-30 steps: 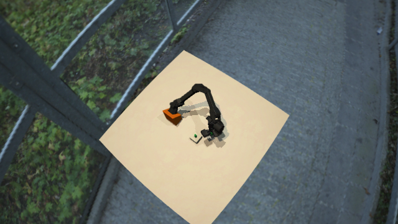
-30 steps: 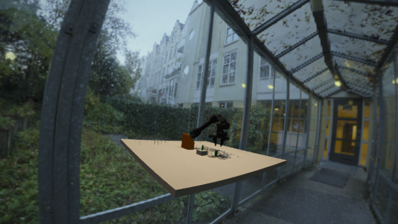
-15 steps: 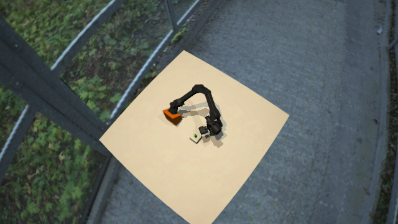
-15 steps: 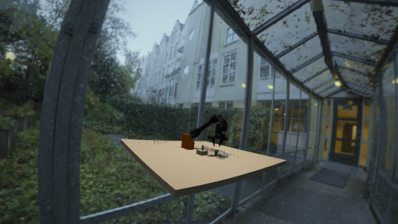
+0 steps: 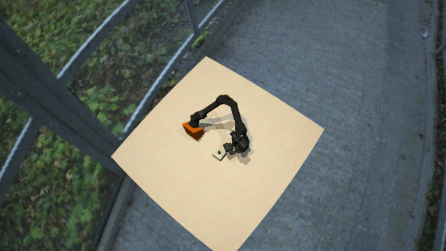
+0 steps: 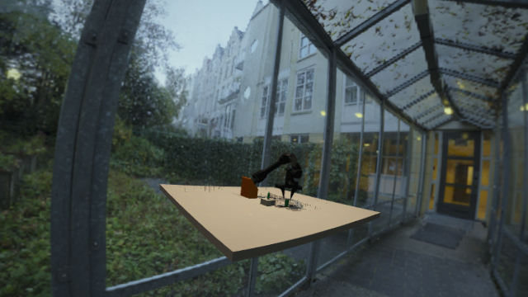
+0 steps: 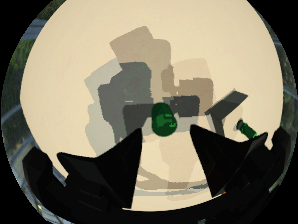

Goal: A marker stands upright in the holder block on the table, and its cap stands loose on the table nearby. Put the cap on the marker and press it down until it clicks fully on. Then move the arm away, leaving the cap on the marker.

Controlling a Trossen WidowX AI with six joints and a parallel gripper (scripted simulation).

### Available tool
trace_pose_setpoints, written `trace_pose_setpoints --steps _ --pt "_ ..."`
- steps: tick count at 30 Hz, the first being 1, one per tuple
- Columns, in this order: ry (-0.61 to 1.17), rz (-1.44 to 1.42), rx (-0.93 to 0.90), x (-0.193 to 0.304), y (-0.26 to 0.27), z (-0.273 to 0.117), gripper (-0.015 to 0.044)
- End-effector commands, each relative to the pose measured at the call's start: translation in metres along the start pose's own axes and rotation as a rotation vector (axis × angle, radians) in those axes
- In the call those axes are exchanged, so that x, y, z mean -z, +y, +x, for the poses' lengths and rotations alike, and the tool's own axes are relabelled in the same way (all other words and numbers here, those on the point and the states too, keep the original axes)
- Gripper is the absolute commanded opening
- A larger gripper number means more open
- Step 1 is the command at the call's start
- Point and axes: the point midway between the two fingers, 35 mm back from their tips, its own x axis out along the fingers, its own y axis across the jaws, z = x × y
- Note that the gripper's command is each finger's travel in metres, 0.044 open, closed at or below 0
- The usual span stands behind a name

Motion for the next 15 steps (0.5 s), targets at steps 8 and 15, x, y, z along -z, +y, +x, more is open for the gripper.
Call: trace_pose_setpoints --steps 8,15 --pt "0.003 0.005 -0.003 0.000 0.000 0.018 0.0245" --pt "0.003 0.005 -0.004 0.000 0.001 0.030 0.0245"
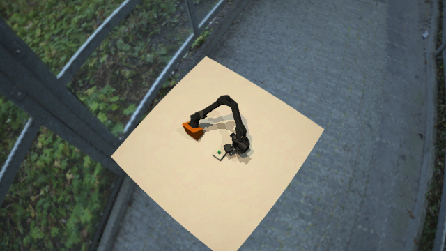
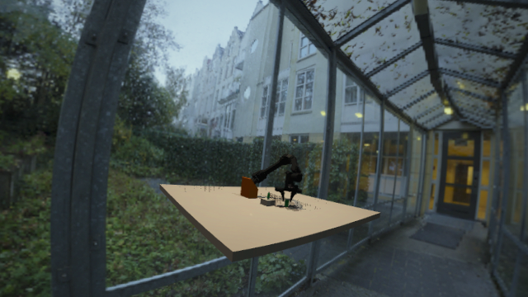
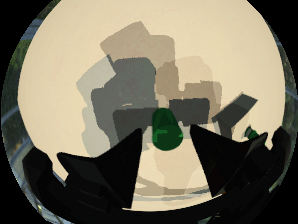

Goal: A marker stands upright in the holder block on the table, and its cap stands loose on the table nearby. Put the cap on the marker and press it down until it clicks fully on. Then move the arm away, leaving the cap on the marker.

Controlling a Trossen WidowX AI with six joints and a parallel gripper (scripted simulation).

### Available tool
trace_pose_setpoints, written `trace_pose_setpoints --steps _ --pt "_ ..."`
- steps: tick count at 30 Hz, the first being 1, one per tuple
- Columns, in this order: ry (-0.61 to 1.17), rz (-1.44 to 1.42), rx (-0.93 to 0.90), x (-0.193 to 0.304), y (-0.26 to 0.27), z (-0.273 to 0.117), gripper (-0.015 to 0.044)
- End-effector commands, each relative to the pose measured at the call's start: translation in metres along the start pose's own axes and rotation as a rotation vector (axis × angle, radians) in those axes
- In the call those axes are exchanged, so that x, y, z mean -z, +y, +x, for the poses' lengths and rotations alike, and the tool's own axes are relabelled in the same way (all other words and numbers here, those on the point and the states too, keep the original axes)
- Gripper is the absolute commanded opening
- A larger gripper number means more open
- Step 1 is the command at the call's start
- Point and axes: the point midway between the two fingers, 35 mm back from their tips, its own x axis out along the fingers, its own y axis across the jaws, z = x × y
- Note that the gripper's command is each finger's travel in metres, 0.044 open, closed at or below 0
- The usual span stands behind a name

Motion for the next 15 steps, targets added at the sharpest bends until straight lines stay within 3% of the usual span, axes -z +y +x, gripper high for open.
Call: trace_pose_setpoints --steps 1,13,15 --pt "0.003 0.005 -0.004 0.001 0.000 0.007 0.0245" --pt "0.004 0.005 -0.005 0.002 0.000 0.024 0.0245" --pt "0.004 0.005 -0.005 0.002 0.001 0.024 0.0193"
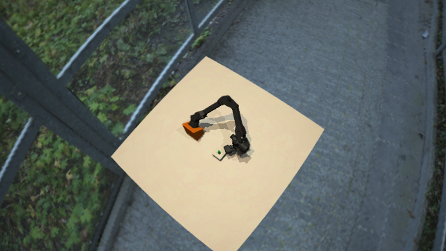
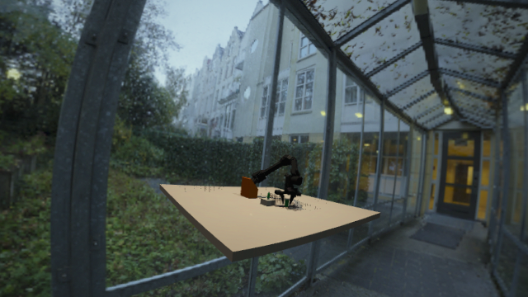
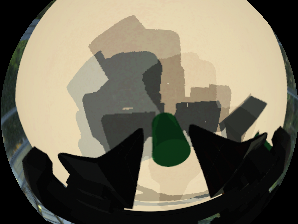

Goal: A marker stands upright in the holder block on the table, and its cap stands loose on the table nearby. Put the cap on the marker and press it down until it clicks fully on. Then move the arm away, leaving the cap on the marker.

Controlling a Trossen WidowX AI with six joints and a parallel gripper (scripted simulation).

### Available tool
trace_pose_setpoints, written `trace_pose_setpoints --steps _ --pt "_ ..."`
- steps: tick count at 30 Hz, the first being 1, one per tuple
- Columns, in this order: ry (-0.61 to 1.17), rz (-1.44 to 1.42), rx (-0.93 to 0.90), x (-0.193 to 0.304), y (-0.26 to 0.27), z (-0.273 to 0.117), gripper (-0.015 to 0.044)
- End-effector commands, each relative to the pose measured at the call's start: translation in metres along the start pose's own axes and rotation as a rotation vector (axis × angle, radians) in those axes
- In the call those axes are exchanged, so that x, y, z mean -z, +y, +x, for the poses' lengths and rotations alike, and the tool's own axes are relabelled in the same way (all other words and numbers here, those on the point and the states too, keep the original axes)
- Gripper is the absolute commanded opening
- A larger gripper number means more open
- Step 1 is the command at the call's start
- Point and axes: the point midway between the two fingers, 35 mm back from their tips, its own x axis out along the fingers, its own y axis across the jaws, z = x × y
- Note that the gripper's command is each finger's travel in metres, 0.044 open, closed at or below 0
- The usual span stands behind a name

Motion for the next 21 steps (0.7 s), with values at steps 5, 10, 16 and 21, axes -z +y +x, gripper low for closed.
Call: trace_pose_setpoints --steps 5,10,16,21 --pt "0.000 0.005 -0.004 0.000 0.000 0.002 0.0120" --pt "0.000 0.005 -0.004 0.000 0.000 0.002 0.0087" --pt "-0.001 0.005 -0.003 -0.001 0.000 -0.009 0.0000" --pt "-0.001 0.005 -0.002 -0.002 0.000 -0.025 0.0000"
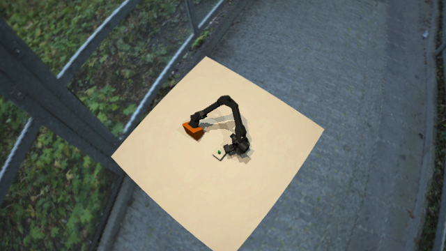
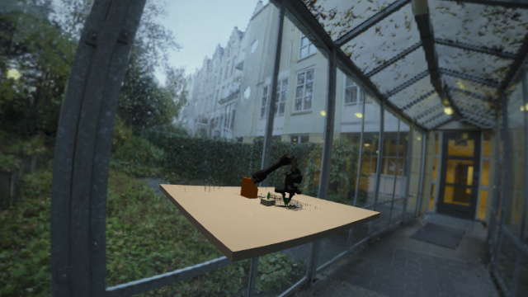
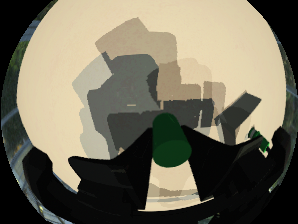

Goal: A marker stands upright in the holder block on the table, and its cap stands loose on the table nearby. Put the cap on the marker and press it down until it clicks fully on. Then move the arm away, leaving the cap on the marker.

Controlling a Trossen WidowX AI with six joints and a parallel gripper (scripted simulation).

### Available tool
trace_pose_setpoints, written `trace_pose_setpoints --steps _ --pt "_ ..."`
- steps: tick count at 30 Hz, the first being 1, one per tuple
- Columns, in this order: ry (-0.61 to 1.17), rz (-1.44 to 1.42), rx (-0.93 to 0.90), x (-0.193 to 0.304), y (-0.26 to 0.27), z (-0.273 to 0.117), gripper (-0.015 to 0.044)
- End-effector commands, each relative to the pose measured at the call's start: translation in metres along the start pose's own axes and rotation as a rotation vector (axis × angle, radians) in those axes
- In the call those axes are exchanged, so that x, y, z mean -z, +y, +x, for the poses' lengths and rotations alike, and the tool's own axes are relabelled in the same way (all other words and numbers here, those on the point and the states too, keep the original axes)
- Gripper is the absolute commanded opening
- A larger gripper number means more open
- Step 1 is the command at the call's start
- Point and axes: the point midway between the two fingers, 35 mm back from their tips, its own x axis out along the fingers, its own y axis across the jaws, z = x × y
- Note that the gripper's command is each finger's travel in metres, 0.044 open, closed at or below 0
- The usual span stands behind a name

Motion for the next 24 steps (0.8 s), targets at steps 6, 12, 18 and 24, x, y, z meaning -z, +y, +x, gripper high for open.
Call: trace_pose_setpoints --steps 6,12,18,24 --pt "-0.009 -0.006 -0.002 -0.001 0.001 -0.031 0.0000" --pt "-0.008 -0.006 -0.002 0.000 0.000 -0.046 0.0000" --pt "-0.013 -0.004 0.003 -0.002 -0.014 -0.052 0.0000" --pt "-0.019 -0.002 0.011 -0.003 -0.038 -0.062 0.0000"
